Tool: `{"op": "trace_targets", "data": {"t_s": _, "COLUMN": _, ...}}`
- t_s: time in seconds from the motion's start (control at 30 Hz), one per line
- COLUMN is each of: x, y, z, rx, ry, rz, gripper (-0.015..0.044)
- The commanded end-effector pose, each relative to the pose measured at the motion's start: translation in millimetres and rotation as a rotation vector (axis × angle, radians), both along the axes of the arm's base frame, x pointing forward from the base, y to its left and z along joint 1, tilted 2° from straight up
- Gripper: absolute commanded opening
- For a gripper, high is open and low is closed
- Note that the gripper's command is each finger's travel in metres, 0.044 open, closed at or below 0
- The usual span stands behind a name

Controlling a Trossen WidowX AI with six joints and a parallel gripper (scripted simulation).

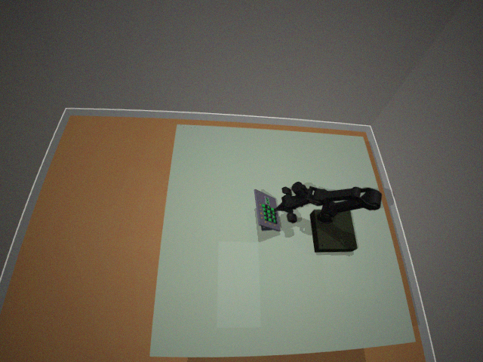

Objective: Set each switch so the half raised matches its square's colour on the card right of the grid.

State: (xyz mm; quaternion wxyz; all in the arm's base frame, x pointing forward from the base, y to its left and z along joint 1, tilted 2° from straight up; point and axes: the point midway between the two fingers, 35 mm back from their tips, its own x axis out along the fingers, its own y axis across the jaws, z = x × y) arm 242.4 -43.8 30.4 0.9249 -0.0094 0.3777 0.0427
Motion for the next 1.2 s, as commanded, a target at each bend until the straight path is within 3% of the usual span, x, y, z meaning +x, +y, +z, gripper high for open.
{"op": "trace_targets", "data": {"t_s": 0.0, "x": 0.3, "y": -0.1, "z": -0.8, "rx": 0.003, "ry": 0.001, "rz": -0.006, "gripper": 0.0}}
{"op": "trace_targets", "data": {"t_s": 1.17, "x": 3.6, "y": 0.2, "z": -4.3, "rx": 0.003, "ry": 0.001, "rz": -0.006, "gripper": 0.0}}
